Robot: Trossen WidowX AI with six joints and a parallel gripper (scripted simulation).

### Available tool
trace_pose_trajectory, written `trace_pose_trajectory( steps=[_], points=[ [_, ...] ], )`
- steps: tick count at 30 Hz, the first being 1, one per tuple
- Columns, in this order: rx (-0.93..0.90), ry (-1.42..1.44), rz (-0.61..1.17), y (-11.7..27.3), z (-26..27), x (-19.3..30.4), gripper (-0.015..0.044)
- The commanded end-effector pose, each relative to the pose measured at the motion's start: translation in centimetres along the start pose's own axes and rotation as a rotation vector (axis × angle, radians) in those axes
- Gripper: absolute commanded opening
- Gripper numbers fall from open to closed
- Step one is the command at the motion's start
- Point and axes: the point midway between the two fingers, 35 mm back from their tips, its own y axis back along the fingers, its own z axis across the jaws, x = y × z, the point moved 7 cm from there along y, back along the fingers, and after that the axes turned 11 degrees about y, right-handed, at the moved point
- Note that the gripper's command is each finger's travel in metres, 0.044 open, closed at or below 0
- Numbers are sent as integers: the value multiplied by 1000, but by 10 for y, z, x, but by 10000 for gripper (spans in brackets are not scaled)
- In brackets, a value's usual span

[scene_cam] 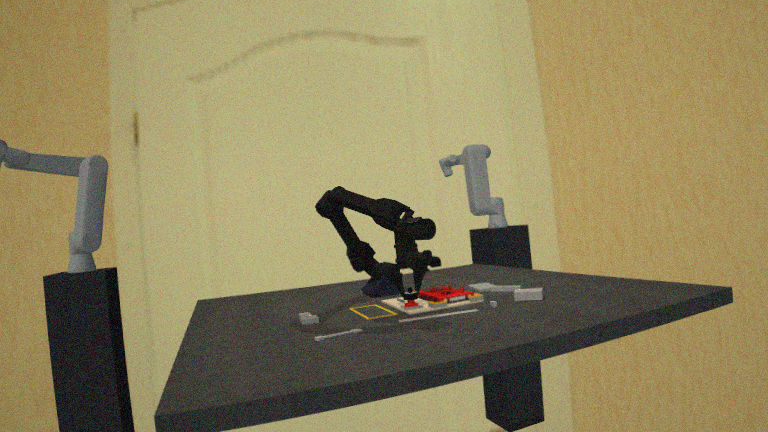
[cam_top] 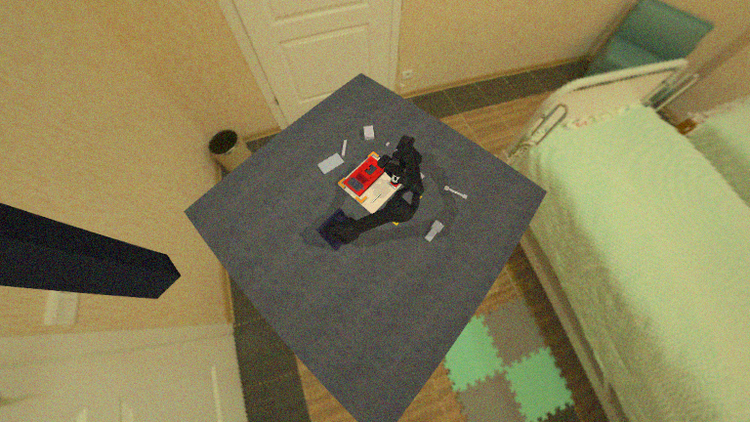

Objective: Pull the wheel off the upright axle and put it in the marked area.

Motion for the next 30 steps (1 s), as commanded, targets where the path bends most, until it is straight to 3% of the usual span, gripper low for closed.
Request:
trace_pose_trajectory(
  steps=[1,3,9,30],
  points=[
    [0,-3,0,0,0,0,175],
    [0,-3,0,0,0,0,161],
    [0,-3,0,2,0,0,4],
    [1,-2,-1,8,0,0,0]
  ],
)
